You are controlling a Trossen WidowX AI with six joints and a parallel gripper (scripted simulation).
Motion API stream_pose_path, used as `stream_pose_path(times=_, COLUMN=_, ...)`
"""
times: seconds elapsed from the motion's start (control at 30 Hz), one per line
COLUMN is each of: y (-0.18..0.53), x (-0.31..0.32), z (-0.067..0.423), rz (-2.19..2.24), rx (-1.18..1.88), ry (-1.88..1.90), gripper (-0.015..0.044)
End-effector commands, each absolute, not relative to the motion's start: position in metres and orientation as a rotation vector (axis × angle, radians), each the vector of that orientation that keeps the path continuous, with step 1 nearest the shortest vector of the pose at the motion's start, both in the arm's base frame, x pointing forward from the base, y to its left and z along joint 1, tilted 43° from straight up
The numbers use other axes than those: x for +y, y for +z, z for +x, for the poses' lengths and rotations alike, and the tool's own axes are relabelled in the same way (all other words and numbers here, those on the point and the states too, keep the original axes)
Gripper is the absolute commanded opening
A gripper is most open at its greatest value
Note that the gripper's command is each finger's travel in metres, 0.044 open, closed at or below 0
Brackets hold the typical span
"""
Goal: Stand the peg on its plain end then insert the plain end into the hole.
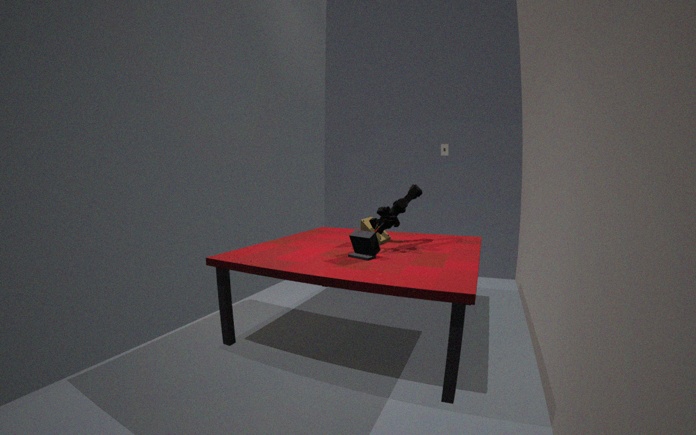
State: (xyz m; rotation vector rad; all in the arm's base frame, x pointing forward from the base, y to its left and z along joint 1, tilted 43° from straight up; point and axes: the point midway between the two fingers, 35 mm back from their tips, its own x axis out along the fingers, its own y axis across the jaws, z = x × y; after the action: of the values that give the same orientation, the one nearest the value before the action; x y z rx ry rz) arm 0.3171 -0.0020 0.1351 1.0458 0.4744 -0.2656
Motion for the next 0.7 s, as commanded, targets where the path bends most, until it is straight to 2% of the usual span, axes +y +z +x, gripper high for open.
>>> stream_pose_path(times=0.0, y=0.133, x=-0.003, z=0.32, rz=1.057, rx=0.46, ry=-0.271, gripper=0.0)
stream_pose_path(times=0.67, y=0.128, x=-0.002, z=0.331, rz=1.051, rx=0.423, ry=-0.26, gripper=0.0)
